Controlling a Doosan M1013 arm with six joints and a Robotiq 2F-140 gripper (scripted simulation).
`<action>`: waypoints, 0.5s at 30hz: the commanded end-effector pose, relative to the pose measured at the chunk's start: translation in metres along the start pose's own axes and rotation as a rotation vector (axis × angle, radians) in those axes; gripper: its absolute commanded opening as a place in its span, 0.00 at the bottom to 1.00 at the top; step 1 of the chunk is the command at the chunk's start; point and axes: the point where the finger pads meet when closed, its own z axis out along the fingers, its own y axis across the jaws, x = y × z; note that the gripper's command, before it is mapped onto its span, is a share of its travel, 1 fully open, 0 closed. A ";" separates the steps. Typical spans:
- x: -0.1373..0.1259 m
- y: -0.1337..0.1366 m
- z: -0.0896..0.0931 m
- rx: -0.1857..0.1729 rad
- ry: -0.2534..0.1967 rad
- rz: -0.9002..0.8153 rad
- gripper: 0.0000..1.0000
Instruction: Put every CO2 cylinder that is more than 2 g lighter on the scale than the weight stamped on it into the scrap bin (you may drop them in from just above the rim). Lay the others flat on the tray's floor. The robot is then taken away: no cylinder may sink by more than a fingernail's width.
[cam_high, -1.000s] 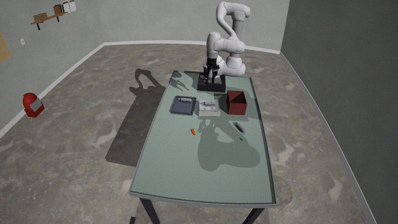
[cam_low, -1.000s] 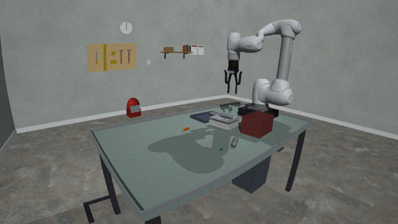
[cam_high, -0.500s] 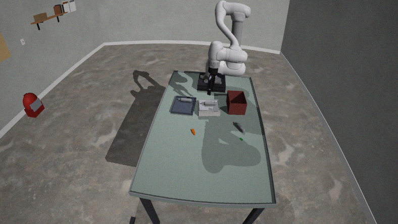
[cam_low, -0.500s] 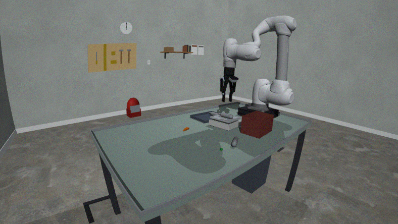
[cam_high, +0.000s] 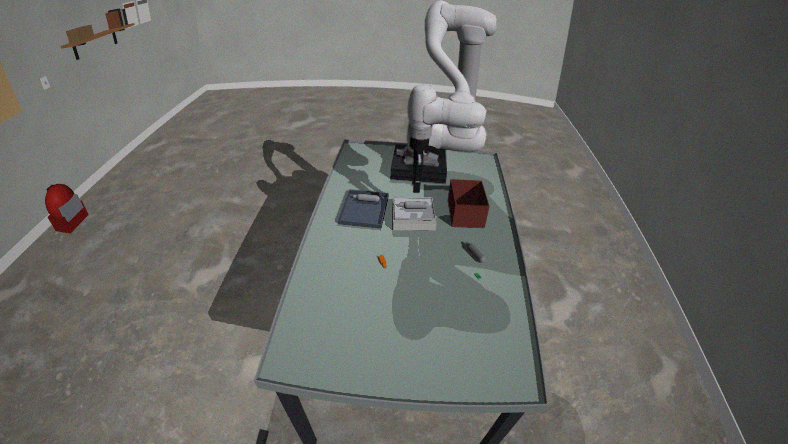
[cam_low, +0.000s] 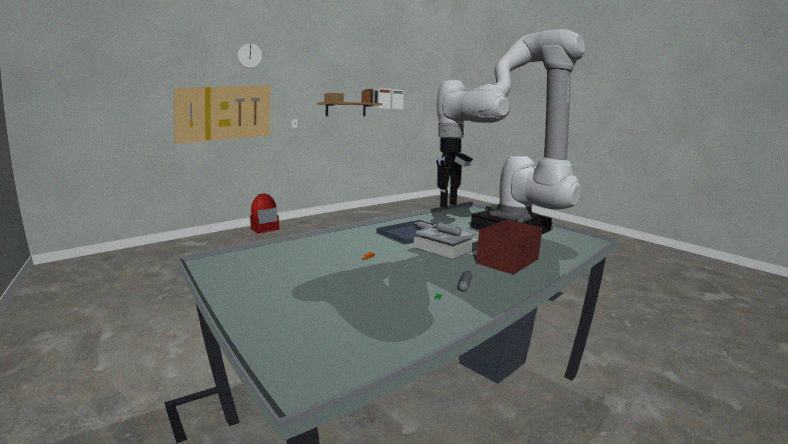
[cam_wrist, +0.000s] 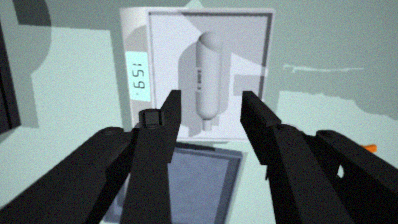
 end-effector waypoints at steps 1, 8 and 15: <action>0.000 0.000 0.010 -0.001 0.001 -0.001 0.41; 0.000 0.000 0.031 -0.001 0.001 -0.001 0.41; 0.000 0.000 0.062 -0.001 0.001 -0.001 0.41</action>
